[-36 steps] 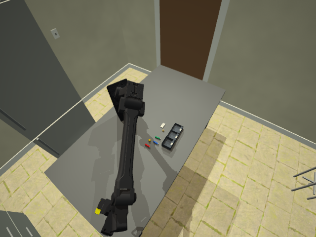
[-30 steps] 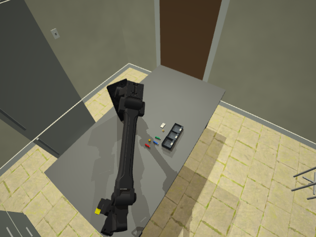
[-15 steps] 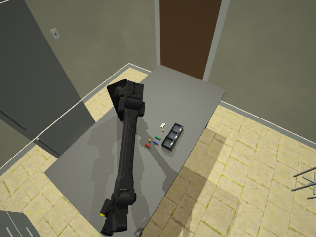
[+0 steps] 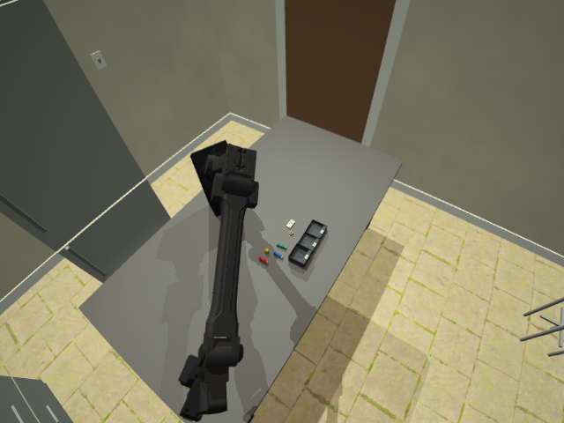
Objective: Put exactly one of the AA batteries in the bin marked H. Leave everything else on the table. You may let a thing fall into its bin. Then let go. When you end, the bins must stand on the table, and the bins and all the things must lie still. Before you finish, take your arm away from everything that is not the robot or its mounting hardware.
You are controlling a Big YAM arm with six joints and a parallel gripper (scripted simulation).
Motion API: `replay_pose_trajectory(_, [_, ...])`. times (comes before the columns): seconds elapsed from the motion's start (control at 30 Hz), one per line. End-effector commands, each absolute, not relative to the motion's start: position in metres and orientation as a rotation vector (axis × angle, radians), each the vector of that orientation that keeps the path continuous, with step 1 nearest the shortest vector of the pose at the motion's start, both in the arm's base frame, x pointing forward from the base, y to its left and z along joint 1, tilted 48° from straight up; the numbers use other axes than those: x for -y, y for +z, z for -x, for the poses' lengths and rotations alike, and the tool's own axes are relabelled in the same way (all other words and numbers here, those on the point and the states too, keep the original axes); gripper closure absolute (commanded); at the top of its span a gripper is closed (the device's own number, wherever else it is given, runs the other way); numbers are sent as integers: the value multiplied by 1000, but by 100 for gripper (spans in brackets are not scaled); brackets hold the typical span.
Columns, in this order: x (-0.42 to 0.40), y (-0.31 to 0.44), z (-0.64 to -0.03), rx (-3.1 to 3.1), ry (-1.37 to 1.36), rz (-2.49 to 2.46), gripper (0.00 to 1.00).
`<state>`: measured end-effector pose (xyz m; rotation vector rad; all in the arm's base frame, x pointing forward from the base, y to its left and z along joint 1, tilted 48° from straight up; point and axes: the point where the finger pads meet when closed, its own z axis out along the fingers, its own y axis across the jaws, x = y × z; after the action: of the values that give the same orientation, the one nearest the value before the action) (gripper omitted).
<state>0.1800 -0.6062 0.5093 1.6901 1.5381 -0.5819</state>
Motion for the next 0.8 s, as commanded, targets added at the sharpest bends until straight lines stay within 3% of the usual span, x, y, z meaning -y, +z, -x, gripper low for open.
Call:
replay_pose_trajectory(0.0, [606, 510, -180, -1537, -582, -1689, 91])
replay_pose_trajectory(0.47, [606, 510, -180, -1537, -582, -1689, 91])
replay_pose_trajectory(0.77, [642, 461, -231, -1518, -580, -1684, 91])
